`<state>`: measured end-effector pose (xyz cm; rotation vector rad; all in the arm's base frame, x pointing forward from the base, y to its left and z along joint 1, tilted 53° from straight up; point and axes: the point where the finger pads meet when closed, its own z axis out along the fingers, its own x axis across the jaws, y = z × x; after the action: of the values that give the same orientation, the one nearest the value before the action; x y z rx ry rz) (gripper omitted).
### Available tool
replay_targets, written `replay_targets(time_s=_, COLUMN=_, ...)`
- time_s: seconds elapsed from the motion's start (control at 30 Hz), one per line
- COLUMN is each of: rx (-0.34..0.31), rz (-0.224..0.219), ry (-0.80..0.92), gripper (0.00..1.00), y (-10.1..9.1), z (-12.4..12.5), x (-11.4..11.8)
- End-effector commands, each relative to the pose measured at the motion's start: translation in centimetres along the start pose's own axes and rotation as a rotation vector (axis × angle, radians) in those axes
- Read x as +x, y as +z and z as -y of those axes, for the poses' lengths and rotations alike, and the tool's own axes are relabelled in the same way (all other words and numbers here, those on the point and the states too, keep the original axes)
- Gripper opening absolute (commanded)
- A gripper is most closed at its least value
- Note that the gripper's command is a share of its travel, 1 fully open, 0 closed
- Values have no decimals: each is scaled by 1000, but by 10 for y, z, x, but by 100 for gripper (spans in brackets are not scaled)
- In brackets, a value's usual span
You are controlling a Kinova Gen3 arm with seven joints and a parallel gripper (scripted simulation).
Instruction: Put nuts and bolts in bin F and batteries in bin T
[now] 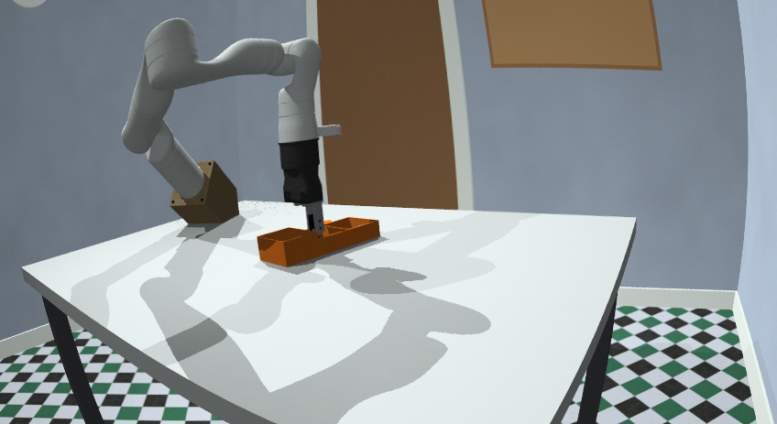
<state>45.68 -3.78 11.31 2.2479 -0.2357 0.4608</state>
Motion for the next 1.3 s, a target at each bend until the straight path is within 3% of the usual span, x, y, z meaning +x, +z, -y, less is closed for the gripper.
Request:
replay_targets(time_s=0.0, rx=0, rz=0, ry=0, gripper=34, y=0, z=0, x=0)
replay_targets(time_s=0.23, rx=0, rz=0, ry=0, gripper=34, y=0, z=0, x=0)
replay_targets(time_s=0.27, rx=0, rz=0, ry=0, gripper=64, y=0, z=0, x=0)
replay_targets(time_s=0.83, rx=0, rz=0, ry=0, gripper=64, y=0, z=0, x=0)
replay_targets(time_s=1.27, rx=0, rz=0, ry=0, gripper=64, y=-14, z=0, x=0)
